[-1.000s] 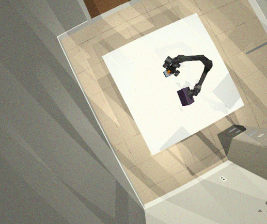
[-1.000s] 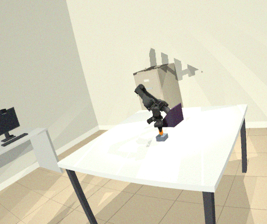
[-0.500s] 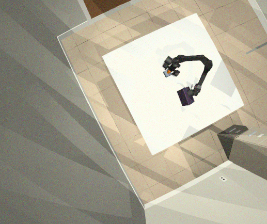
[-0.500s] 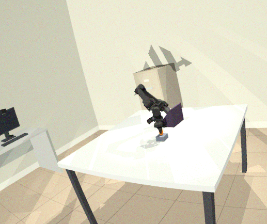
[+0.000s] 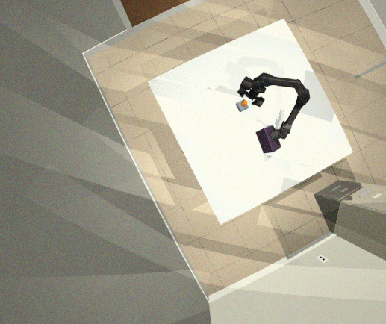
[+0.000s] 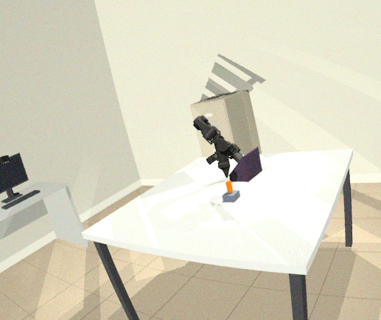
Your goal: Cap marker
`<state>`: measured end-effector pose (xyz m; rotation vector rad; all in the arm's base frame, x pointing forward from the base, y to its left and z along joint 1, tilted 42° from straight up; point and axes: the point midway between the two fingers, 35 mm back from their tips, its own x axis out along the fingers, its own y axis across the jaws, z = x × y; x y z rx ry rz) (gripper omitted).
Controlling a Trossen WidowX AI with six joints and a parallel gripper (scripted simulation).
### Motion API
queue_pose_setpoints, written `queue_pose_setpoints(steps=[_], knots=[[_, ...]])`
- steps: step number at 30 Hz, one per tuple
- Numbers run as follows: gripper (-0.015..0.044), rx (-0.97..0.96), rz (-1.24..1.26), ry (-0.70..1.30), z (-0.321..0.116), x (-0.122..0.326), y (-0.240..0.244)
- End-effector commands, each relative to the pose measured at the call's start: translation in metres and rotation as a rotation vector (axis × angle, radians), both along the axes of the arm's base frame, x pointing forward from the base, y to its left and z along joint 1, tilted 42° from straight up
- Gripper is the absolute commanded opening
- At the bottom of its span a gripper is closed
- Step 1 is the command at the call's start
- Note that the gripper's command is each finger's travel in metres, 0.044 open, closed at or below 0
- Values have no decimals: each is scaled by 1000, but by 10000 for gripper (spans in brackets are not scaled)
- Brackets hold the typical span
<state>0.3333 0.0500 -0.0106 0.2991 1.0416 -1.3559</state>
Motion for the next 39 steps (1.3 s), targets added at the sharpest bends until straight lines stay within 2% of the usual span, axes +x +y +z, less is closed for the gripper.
queue_pose_setpoints(steps=[1,9,13,39], knots=[[309,33,176,164,0,-1,0],[99,129,726,641,-4,-2,-4],[0,136,771,680,-5,-2,-5],[0,136,771,680,-17,-4,-16]])
